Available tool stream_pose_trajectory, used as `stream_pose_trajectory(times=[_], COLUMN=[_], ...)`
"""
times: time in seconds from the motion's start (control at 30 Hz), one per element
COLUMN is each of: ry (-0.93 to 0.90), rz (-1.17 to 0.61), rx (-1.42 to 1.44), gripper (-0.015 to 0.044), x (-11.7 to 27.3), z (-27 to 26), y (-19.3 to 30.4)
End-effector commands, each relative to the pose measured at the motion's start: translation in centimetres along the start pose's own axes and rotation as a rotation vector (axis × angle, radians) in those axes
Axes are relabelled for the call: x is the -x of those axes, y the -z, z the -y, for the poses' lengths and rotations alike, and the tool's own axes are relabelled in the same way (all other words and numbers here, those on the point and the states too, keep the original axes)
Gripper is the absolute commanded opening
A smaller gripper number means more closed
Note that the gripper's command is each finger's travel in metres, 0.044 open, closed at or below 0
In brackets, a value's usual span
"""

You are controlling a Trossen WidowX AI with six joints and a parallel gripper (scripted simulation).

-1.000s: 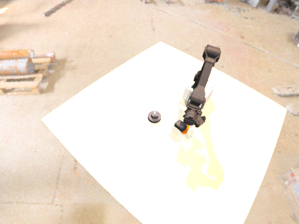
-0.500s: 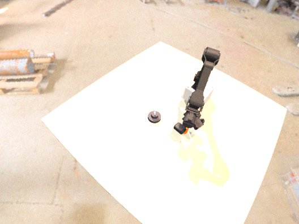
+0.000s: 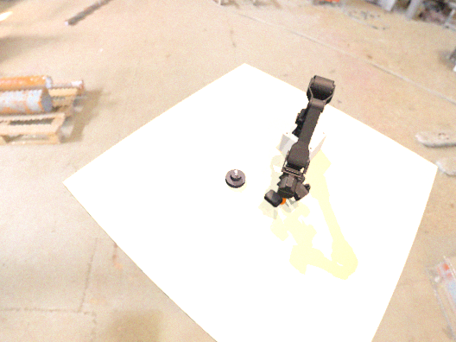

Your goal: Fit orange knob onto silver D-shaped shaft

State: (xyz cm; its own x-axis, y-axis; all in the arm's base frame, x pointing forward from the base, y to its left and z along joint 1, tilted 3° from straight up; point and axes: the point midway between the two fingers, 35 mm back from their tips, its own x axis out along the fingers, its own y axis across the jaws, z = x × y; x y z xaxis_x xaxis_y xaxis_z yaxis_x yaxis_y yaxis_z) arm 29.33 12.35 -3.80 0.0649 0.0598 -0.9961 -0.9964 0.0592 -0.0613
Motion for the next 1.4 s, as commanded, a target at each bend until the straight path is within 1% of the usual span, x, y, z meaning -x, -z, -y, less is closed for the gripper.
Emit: stream_pose_trajectory(times=[0.0, 0.17, 0.4, 0.6, 1.37], ry=[-0.009, -0.009, -0.009, -0.008, -0.007], rz=[-0.001, -0.001, -0.001, -0.001, -0.001], rx=[-0.003, -0.003, -0.003, -0.003, -0.003], gripper=[0.0335, 0.0204, 0.0157, 0.0000, 0.0000], x=[-0.3, -0.3, -0.3, 0.7, 7.6], z=[-0.2, -0.2, -0.2, 0.0, 0.6], y=[0.1, 0.1, 0.1, 0.0, -0.2])
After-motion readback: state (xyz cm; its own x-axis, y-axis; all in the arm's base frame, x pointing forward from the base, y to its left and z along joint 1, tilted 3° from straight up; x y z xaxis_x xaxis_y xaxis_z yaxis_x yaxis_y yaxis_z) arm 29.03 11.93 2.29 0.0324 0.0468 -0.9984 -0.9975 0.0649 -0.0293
